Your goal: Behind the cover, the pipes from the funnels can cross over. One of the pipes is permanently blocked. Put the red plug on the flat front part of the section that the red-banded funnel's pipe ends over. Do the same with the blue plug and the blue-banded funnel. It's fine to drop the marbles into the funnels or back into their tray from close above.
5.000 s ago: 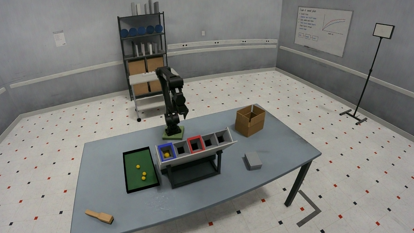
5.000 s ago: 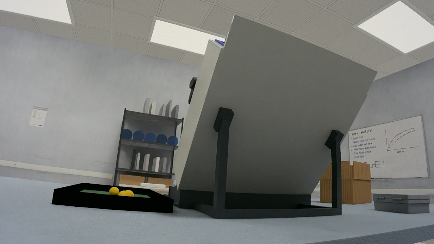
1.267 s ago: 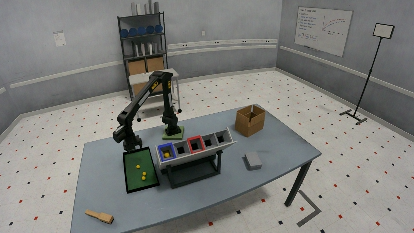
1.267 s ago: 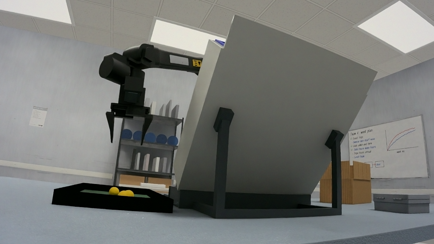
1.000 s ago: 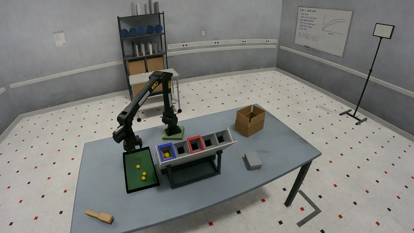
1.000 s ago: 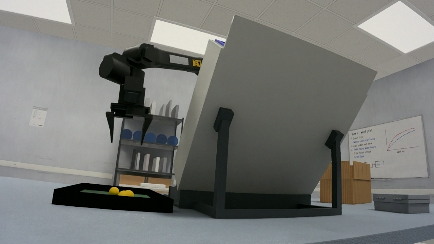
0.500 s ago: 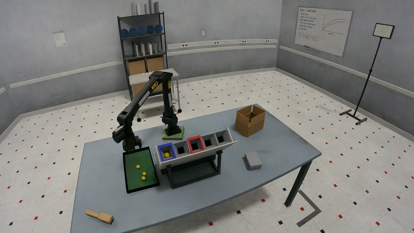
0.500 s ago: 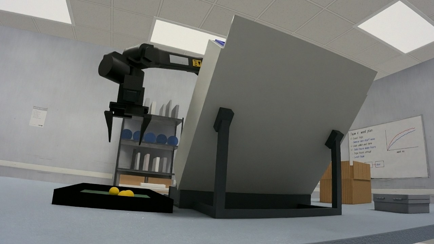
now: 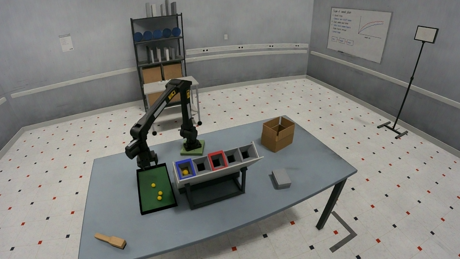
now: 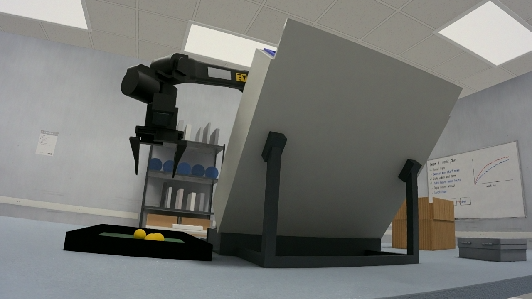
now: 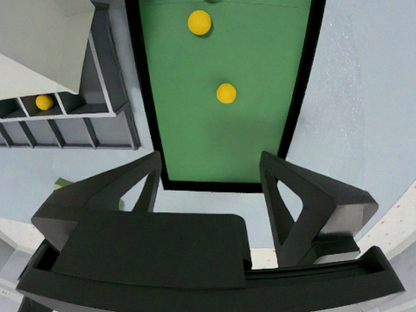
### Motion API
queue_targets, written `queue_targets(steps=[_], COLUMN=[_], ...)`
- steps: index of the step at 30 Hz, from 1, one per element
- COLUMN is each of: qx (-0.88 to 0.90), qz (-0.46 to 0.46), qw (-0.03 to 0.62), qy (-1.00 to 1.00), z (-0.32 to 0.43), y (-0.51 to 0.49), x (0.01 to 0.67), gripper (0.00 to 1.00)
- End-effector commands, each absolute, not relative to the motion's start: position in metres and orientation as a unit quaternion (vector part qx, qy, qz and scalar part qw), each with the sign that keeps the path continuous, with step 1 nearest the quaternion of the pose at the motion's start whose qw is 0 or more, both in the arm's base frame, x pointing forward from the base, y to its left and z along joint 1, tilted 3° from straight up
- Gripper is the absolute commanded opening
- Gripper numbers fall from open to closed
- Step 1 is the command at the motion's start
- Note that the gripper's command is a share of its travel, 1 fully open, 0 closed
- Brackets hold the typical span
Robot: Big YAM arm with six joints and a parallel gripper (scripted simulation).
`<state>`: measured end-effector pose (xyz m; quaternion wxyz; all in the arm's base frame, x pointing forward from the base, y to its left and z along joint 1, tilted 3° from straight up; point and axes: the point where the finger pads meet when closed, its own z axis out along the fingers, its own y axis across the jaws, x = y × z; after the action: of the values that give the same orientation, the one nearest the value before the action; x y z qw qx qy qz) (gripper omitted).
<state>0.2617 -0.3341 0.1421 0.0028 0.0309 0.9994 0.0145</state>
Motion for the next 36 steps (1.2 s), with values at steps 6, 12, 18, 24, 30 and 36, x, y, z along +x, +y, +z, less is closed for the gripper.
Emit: queue_targets(steps=[6,12,18,24,30,36], qx=[0.030,0.028,0.028,0.028,0.028,0.028], qz=[-0.007,-0.014,-0.017,-0.017,-0.017,-0.016], qw=[0.020,0.024,0.026,0.026,0.027,0.026], qy=[0.999,0.999,0.999,0.999,0.999,0.999], z=[0.160,0.162,0.163,0.166,0.168,0.152], y=[-0.355,-0.358,-0.361,-0.364,-0.367,-0.366], x=[0.273,0.275,0.276,0.278,0.280,0.280], gripper=[0.80,0.80,0.80,0.80,0.80,0.80])
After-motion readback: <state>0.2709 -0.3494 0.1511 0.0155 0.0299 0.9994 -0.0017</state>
